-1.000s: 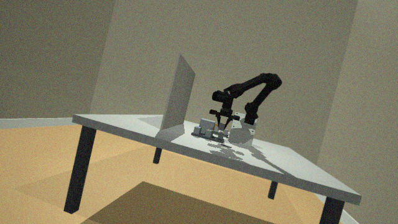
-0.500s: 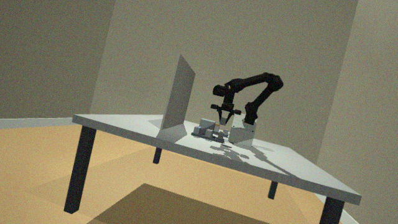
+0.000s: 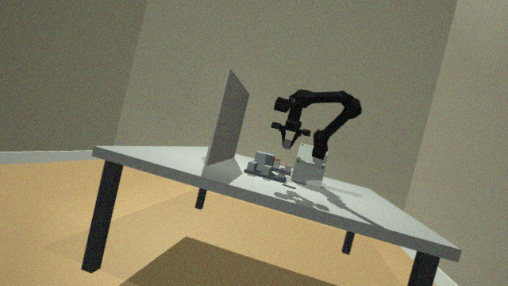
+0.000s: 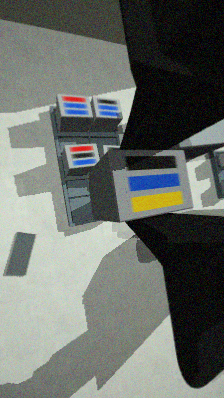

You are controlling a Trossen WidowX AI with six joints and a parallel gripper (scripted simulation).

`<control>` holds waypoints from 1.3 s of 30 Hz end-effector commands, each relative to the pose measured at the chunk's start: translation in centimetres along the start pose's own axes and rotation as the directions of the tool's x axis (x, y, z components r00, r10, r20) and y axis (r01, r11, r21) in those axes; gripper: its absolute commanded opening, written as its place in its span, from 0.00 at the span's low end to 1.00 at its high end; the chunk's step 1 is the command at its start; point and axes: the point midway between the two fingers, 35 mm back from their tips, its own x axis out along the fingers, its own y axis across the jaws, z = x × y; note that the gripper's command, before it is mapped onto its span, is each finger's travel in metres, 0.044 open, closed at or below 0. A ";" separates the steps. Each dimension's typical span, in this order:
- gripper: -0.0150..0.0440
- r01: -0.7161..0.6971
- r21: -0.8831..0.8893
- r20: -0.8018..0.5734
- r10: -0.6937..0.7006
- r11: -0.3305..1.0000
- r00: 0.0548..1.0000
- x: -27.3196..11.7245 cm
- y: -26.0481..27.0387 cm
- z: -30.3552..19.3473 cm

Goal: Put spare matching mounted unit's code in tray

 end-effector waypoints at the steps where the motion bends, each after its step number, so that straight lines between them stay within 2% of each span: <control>1: 0.25 0.009 0.002 -0.006 -0.009 1.000 1.000 -0.4 -1.2 -0.3; 16: 0.25 0.026 0.011 -0.053 -0.026 1.000 0.998 -1.1 -7.5 -3.6; 39: 0.25 0.040 0.053 -0.096 -0.035 0.998 0.995 -2.5 -15.5 -12.8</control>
